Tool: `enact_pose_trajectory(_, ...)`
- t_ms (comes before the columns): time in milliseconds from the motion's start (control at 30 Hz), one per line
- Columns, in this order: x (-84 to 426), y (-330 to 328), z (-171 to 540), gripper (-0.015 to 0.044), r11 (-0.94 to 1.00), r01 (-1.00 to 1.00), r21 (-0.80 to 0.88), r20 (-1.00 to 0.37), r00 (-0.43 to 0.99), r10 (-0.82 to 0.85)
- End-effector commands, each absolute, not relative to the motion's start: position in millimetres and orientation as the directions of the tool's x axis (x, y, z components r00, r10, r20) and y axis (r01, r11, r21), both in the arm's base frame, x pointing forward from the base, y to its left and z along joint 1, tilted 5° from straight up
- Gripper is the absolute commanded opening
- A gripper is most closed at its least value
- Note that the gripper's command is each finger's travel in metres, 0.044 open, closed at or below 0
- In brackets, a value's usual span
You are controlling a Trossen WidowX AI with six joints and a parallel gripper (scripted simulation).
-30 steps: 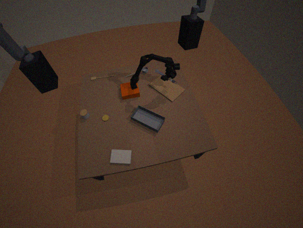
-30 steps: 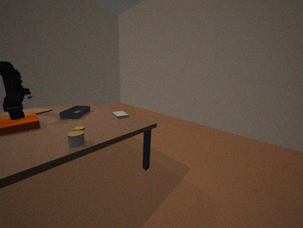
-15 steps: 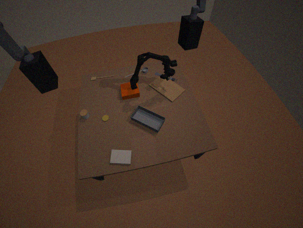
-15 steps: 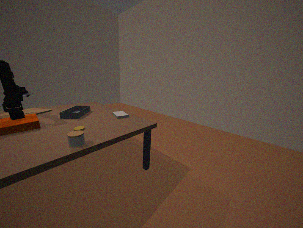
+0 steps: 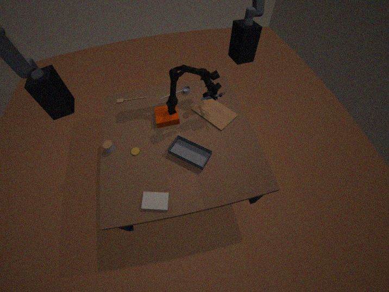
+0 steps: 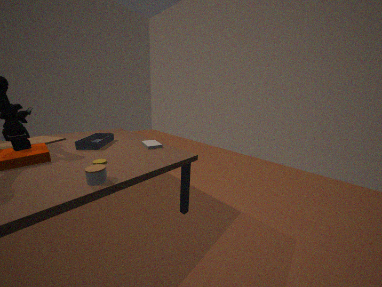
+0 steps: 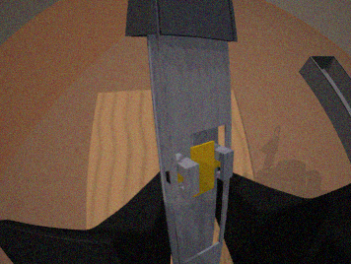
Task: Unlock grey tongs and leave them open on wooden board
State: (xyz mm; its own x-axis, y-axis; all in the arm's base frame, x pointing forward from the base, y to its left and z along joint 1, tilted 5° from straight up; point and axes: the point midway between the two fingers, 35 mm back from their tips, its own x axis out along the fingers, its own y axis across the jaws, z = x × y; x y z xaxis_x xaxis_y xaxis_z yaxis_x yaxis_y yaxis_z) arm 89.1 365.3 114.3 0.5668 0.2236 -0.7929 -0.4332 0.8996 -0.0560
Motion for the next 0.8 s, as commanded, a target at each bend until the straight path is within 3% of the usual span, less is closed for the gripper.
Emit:
enact_pose_trajectory(0, 85.6, 362.6, 130.9, -0.0150, 0.909, -0.417, -0.016, -0.700, 0.654, 0.288)
enact_pose_trajectory(167, 81.2, 358.4, 140.7, -0.0150, 0.913, -0.409, 0.013, -0.622, 0.712, 0.328)
enact_pose_trajectory(767, 81.2, 358.4, 140.7, -0.0150, 0.913, -0.409, 0.013, -0.622, 0.712, 0.328)
